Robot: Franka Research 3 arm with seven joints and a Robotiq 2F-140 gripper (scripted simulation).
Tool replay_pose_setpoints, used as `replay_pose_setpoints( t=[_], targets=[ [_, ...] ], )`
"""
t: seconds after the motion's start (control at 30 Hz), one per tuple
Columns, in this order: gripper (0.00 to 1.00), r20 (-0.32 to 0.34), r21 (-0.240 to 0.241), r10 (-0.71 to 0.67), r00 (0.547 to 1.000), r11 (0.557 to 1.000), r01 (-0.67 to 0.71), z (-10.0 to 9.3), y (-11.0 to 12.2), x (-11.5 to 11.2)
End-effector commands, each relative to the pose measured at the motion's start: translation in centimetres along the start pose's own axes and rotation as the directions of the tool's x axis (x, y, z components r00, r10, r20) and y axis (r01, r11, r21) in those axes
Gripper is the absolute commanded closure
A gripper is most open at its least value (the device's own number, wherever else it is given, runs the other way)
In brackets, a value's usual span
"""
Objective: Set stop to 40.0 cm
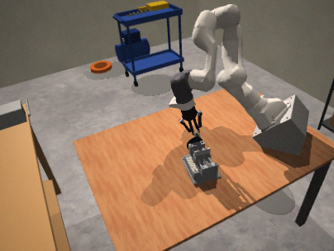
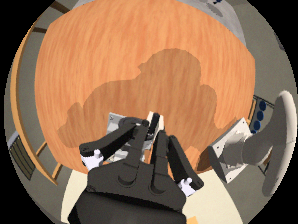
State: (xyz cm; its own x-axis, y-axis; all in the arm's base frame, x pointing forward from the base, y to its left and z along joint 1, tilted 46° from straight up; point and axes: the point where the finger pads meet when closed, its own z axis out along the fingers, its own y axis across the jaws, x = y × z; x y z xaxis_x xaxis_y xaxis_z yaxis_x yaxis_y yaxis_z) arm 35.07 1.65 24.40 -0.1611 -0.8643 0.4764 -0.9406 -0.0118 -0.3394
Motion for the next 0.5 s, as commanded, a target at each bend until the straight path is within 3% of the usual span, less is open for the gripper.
replay_pose_setpoints(
  t=[0.0,0.47],
  targets=[
    [0.96,0.001,-0.008,-0.003,1.000,1.000,0.003,-0.13,0.16,-0.02],
    [0.96,0.001,-0.008,-0.003,1.000,1.000,0.003,-0.38,-0.01,-0.02]
  ],
)
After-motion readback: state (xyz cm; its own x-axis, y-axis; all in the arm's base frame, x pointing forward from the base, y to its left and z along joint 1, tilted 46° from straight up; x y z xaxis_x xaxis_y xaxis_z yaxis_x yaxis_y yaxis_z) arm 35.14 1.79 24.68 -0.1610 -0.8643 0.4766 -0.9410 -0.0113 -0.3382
